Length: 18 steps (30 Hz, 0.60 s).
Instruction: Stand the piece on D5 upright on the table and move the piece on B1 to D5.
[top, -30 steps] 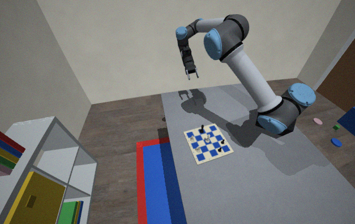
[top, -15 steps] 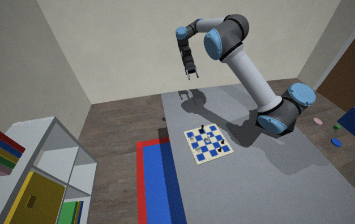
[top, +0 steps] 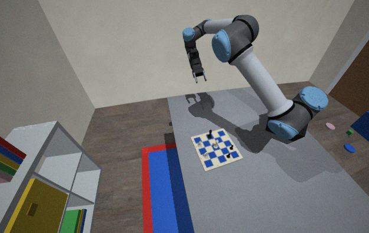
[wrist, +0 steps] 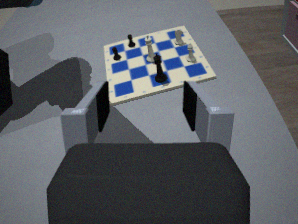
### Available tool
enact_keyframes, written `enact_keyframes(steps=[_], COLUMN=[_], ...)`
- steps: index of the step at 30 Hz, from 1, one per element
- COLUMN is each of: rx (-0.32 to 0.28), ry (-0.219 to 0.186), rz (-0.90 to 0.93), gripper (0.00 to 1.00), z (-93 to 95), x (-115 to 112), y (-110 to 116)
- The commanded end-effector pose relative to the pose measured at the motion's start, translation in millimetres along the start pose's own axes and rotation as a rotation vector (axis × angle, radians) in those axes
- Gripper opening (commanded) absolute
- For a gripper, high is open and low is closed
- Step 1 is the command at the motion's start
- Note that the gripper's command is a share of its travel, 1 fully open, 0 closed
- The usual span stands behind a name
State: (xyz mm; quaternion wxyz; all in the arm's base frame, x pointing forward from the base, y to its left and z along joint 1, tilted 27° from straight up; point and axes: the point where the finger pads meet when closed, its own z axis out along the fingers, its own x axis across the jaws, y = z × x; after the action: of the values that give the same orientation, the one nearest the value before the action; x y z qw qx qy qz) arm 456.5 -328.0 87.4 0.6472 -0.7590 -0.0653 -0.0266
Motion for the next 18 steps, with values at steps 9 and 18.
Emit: enact_keyframes(steps=[9,18], rx=[-0.001,-0.001], ry=[0.0,0.0], rz=[-0.001,-0.001], gripper=[1.0,1.0], z=[-4.1,-25.8], x=[-1,-9], y=[-7,-44])
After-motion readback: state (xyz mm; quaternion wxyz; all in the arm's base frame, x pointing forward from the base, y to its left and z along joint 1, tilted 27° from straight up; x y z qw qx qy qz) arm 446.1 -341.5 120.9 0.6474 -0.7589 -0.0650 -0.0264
